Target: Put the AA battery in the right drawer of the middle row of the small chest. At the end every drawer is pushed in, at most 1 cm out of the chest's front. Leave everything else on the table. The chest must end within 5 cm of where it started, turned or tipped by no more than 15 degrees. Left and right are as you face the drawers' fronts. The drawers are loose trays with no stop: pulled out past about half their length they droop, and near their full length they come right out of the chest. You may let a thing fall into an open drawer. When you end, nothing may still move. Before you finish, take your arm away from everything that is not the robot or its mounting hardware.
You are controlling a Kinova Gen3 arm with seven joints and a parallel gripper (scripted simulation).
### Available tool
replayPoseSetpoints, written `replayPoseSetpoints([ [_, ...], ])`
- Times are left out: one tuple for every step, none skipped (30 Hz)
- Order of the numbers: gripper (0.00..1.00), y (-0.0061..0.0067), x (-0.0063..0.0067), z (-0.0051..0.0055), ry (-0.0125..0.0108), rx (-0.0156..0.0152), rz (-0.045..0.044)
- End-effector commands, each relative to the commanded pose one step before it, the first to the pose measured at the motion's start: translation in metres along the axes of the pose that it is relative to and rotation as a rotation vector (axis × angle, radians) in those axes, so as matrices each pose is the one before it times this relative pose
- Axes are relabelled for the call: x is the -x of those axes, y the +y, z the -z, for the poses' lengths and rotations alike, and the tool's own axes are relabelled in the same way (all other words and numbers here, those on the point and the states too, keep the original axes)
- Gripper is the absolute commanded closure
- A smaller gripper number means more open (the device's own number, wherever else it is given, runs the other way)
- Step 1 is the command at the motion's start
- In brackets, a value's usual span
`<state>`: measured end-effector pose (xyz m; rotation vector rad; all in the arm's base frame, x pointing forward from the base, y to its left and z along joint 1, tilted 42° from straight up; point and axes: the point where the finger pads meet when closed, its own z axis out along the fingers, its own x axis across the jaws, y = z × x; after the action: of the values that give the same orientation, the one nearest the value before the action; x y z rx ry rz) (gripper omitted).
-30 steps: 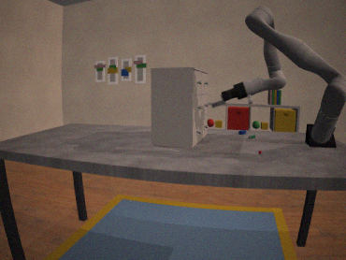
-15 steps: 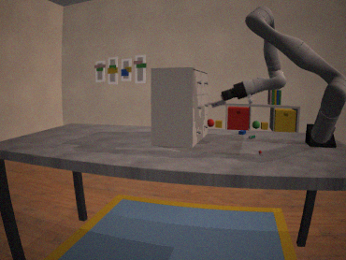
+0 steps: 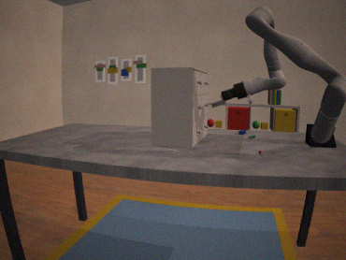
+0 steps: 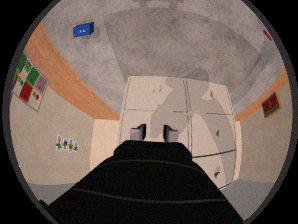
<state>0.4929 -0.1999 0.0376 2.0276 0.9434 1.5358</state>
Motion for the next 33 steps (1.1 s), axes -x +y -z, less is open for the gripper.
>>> replayPoseSetpoints([
  [0.33, 0.00118, 0.00015, 0.00008, -0.00022, 0.00207, 0.00107],
  [0.33, 0.00008, 0.00000, -0.00021, 0.00000, 0.00000, 0.00000],
  [0.33, 0.00012, 0.00000, -0.00033, 0.00000, 0.00000, 0.00000],
  [0.33, 0.00017, 0.00000, -0.00047, 0.00000, -0.00001, 0.00000],
  [0.33, 0.00022, 0.00000, -0.00061, 0.00000, 0.00000, 0.00000],
  [0.33, 0.00028, 0.00000, -0.00076, 0.00000, 0.00000, 0.00000],
  [0.33, 0.00033, 0.00000, -0.00091, 0.00000, 0.00000, -0.00001],
  [0.33, 0.00039, -0.00001, -0.00105, 0.00000, 0.00001, -0.00001],
  [0.33, 0.00043, 0.00001, -0.00118, 0.00000, -0.00001, 0.00001],
  [0.33, 0.00047, 0.00000, -0.00131, 0.00000, -0.00001, 0.00001],
  [0.33, 0.00052, 0.00000, -0.00142, 0.00000, 0.00001, -0.00001],
  [0.33, 0.00055, 0.00000, -0.00152, 0.00000, 0.00001, -0.00001],
  [0.33, 0.00057, 0.00001, -0.00159, 0.00000, -0.00001, 0.00001],
  [0.33, 0.00061, 0.00000, -0.00166, 0.00000, 0.00001, -0.00001],
  [0.33, 0.00062, 0.00000, -0.00169, 0.00000, 0.00000, 0.00000],
  [0.33, 0.00062, 0.00001, -0.00171, 0.00000, -0.00001, 0.00001],
  [0.33, 0.00000, 0.00000, 0.00000, 0.00000, 0.00000, 0.00000],
  [0.33, 0.00000, 0.00000, 0.00000, 0.00000, 0.00000, 0.00000],
  [0.33, 0.00063, -0.00001, -0.00171, 0.00000, 0.00001, -0.00001],
  [0.33, 0.00061, 0.00000, -0.00168, 0.00000, -0.00001, 0.00001],
  [0.33, 0.00059, 0.00000, -0.00164, 0.00000, 0.00000, 0.00000],
  [0.33, 0.00058, -0.00001, -0.00158, 0.00000, 0.00001, -0.00001],
  [0.33, 0.00054, 0.00001, -0.00149, 0.00000, -0.00001, 0.00001],
  [0.33, 0.00051, 0.00000, -0.00139, 0.00000, 0.00000, 0.00000],
  [0.33, 0.00047, 0.00000, -0.00128, 0.00000, 0.00001, -0.00001],
  [0.33, 0.00042, 0.00000, -0.00116, 0.00000, 0.00001, -0.00001],
  [0.33, 0.00037, 0.00001, -0.00102, 0.00000, -0.00001, 0.00001],
  [0.33, 0.00032, 0.00000, -0.00088, 0.00000, 0.00000, 0.00000],
  [0.33, 0.00027, 0.00000, -0.00074, 0.00000, 0.00000, 0.00000],
  [0.33, 0.00022, 0.00000, -0.00059, 0.00000, 0.00000, 0.00000],
  [0.33, 0.00017, 0.00000, -0.00045, 0.00000, 0.00000, 0.00000],
  [0.33, 0.00012, 0.00000, -0.00032, 0.00000, 0.00000, 0.00000],
  [0.33, 0.00008, 0.00000, -0.00021, 0.00000, 0.00000, 0.00000],
])
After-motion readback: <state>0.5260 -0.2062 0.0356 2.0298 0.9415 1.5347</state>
